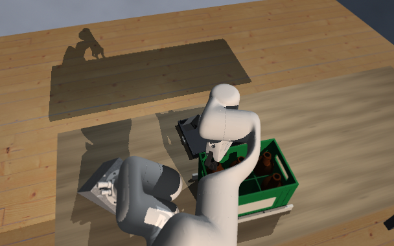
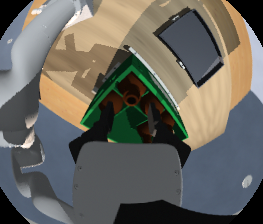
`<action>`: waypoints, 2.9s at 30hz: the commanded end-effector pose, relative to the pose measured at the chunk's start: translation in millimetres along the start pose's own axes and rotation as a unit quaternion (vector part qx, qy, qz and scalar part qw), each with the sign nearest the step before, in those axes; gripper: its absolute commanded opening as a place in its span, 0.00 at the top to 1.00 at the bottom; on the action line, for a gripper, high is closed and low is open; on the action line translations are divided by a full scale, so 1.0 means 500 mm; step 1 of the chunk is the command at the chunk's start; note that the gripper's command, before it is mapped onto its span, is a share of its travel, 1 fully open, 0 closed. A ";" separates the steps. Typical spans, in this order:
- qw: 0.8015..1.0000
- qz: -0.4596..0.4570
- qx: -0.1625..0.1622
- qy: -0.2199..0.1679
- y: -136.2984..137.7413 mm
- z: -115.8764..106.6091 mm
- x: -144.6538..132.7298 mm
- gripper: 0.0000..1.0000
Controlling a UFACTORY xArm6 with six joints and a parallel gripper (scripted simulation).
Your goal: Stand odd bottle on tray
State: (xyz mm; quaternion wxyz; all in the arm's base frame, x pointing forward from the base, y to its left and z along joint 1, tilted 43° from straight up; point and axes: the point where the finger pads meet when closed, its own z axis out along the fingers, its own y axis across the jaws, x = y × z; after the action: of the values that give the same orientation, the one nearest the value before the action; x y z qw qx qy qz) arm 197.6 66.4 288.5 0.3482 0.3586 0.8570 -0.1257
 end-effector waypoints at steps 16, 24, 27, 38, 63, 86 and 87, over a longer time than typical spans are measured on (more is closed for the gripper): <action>1.000 0.000 -0.001 0.000 0.001 0.002 0.000 0.35; 1.000 0.000 -0.001 0.000 0.001 0.002 0.000 0.35; 1.000 0.000 -0.001 0.000 0.001 0.002 0.000 0.35; 1.000 0.000 -0.001 0.000 0.001 0.010 0.000 0.35; 1.000 0.000 -0.001 0.000 0.001 0.057 0.000 0.35; 1.000 0.000 -0.001 0.000 0.001 0.084 0.000 0.35; 1.000 0.000 -0.001 0.000 0.001 0.085 0.000 0.35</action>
State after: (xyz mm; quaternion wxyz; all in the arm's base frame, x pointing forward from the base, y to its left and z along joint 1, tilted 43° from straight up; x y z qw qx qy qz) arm 219.2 46.6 257.4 0.3481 0.3585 0.8570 -0.1257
